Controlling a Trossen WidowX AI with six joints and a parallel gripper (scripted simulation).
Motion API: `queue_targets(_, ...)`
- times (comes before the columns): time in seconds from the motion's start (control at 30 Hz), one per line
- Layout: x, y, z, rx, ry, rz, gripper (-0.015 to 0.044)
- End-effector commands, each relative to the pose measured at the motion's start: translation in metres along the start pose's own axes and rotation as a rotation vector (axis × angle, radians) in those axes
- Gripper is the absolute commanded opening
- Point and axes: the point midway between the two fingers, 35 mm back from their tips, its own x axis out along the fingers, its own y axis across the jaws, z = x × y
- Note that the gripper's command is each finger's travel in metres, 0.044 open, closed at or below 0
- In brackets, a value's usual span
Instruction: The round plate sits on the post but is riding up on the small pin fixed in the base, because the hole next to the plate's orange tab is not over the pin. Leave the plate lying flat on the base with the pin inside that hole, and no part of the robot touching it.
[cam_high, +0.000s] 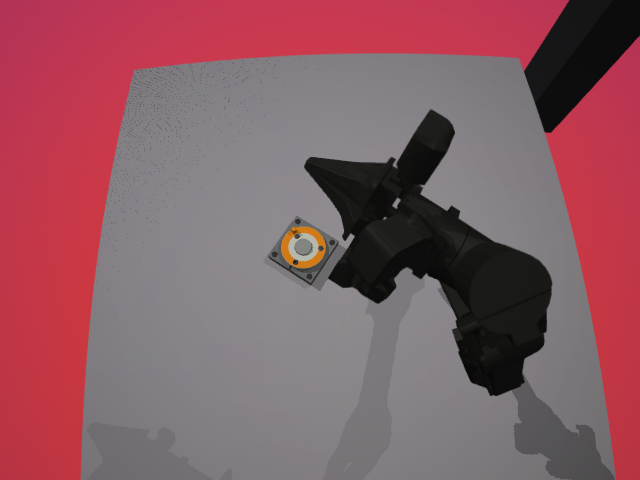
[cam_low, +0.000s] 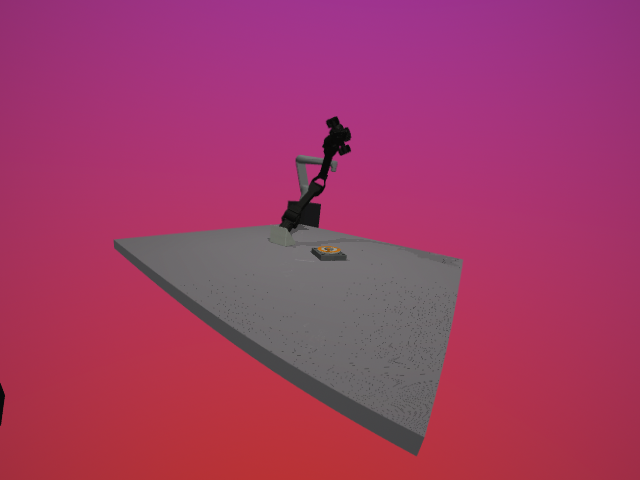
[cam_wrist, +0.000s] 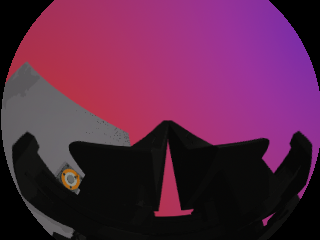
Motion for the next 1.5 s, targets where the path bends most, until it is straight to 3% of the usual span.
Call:
queue_targets(0.0,0.042,0.026,-0.034,0.068,0.101,0.133,0.0)
queue_targets(0.2,0.106,0.097,-0.101,0.164,0.302,0.413,0.0)
queue_targets(0.43,0.143,0.185,-0.174,0.231,0.548,0.701,0.0)
queue_targets(0.63,0.141,0.263,-0.239,0.275,0.79,0.94,0.0)
queue_targets(0.87,0.108,0.338,-0.302,0.311,1.076,1.176,0.0)
queue_targets(1.47,0.099,0.389,-0.333,0.317,1.116,1.21,0.0)
